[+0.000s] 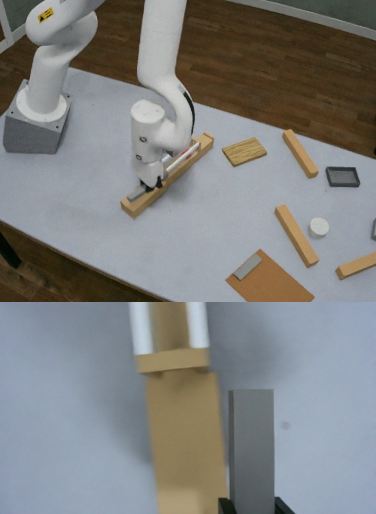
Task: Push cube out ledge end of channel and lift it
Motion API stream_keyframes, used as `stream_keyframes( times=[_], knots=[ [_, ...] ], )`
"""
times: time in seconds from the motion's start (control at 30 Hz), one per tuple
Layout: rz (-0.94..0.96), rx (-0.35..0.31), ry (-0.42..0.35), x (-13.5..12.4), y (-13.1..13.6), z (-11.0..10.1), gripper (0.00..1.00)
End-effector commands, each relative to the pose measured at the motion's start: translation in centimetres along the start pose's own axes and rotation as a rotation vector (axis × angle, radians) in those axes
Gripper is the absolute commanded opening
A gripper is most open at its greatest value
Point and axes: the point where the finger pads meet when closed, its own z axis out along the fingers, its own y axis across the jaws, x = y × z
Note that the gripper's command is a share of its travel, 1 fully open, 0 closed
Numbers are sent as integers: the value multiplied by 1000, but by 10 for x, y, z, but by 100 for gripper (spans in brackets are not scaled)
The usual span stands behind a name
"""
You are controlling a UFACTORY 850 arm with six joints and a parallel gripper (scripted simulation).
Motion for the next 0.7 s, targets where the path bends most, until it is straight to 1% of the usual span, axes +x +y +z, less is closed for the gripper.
stream_keyframes(
  times=[0.0, 0.27, 0.33, 0.53, 0.6, 0.67],
  knots=[
    [-73, -58, 13, 6, -31, -3, 0],
    [-79, -58, 12, 6, -34, 0, 0],
    [-79, -58, 12, 6, -34, 6, 0],
    [-79, -58, 12, 6, -33, 37, 0],
    [-79, -58, 12, 6, -33, 43, 0],
    [-79, -58, 12, 6, -33, 43, 0]
  ],
)
